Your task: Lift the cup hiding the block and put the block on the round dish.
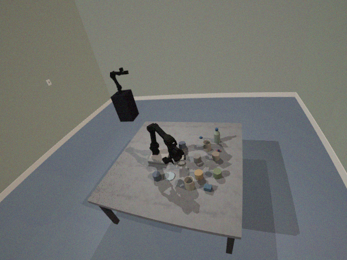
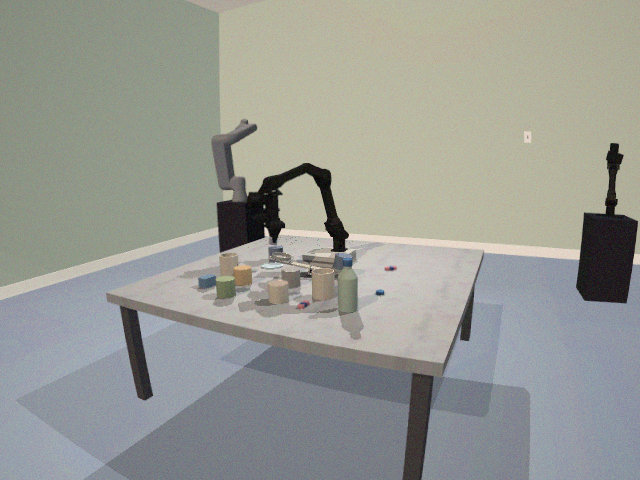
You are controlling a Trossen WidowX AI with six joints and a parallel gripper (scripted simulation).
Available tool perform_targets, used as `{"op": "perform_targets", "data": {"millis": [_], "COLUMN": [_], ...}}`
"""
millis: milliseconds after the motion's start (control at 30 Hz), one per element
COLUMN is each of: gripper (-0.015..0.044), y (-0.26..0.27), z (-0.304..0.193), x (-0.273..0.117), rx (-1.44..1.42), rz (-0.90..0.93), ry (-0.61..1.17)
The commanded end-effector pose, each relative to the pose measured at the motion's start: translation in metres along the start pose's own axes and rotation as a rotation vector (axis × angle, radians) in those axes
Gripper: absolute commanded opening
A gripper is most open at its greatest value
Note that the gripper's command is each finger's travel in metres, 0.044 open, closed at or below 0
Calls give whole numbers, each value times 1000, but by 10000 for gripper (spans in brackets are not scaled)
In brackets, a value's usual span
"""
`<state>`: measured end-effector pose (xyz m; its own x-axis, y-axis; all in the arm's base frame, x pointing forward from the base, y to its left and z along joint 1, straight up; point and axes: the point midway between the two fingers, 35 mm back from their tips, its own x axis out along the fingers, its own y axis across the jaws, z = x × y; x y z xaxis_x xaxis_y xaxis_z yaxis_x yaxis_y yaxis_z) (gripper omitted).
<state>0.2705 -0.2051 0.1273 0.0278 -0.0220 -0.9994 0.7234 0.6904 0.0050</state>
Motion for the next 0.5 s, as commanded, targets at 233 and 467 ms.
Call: {"op": "perform_targets", "data": {"millis": [233, 467], "gripper": [0, 0], "y": [-79, -82], "z": [-8, -9], "x": [53, 60], "rx": [-6, -4], "rz": [-5, -7], "ry": [2, 1]}}
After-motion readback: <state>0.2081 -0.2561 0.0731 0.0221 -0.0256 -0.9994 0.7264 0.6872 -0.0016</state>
